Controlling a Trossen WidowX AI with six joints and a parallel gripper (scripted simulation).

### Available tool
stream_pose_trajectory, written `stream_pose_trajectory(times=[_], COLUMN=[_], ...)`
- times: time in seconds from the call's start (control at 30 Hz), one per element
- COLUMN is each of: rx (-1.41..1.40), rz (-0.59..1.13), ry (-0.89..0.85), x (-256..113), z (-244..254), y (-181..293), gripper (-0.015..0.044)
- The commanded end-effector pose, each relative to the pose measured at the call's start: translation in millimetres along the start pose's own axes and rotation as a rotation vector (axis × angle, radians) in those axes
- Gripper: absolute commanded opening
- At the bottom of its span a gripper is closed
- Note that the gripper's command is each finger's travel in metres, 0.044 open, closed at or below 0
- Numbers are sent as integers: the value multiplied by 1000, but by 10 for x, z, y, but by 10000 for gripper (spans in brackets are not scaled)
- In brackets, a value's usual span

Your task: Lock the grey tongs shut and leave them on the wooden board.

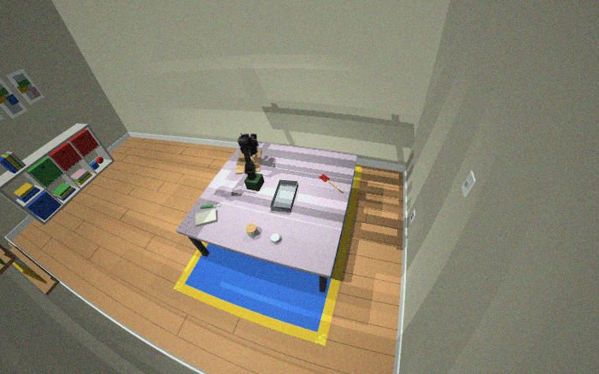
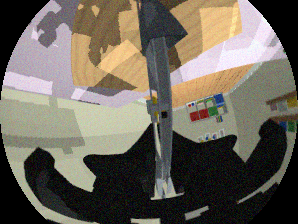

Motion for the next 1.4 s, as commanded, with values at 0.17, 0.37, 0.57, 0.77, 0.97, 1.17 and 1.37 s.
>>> stream_pose_trajectory(times=[0.17, 0.37, 0.57, 0.77, 0.97, 1.17, 1.37], rx=[-58, -92, -92, -92, -92, -92, -92], rz=[154, 223, 223, 223, 223, 223, 223], ry=[23, 35, 35, 35, 35, 35, 35], x=[-207, -315, -315, -315, -315, -315, -315], z=[-113, -188, -188, -188, -188, -188, -188], y=[-19, -59, -59, -59, -59, -59, -59], gripper=[-150, -150, -150, -150, -150, -150, -150])
Point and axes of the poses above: the point midway between the two fingers, 35 mm back from their tips, its own x axis out along the fingers, its own z axis across the jaws, y = z × x, the point moved 2 cm from there along -x, back along the fingers, and after that the axes turned 3 degrees about x, right-handed, at the moved point
